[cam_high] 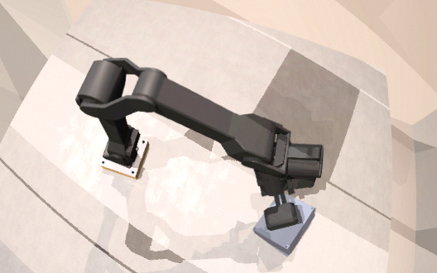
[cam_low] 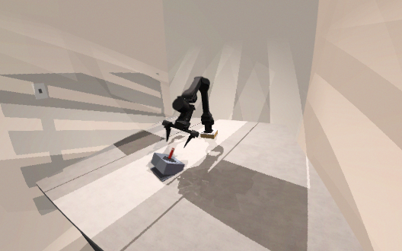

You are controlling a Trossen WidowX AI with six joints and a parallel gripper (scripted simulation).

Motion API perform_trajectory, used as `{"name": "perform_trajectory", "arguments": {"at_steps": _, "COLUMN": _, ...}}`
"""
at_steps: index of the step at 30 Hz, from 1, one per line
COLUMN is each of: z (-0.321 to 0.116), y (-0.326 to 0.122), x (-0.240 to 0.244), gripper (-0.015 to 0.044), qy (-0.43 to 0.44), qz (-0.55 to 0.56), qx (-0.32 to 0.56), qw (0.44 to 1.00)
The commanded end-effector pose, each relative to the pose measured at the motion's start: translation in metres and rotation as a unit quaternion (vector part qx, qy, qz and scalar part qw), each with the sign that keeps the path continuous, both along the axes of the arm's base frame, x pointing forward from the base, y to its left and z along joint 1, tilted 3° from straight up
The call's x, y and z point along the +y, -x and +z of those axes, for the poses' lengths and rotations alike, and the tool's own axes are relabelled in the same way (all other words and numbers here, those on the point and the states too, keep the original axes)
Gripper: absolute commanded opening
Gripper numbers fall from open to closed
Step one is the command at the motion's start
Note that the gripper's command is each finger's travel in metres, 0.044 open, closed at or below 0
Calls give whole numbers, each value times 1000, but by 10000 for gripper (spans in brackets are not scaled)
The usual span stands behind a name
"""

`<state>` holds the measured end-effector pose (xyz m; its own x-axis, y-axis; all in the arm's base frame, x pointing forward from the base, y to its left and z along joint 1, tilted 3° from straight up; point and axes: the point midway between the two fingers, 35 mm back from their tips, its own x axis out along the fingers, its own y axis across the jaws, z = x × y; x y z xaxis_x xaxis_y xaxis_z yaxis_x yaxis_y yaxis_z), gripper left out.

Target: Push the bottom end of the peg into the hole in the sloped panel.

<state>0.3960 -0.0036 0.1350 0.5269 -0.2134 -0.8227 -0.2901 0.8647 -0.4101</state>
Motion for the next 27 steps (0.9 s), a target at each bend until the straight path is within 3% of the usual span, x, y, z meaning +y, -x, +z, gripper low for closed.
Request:
{"name": "perform_trajectory", "arguments": {"at_steps": 1, "z": 13, "y": 4, "x": 2, "gripper": 440, "qy": -1, "qz": -2, "qx": -9, "qw": 1000}}
{"name": "perform_trajectory", "arguments": {"at_steps": 27, "z": 36, "y": 27, "x": 12, "gripper": 440, "qy": -1, "qz": 0, "qx": -8, "qw": 1000}}
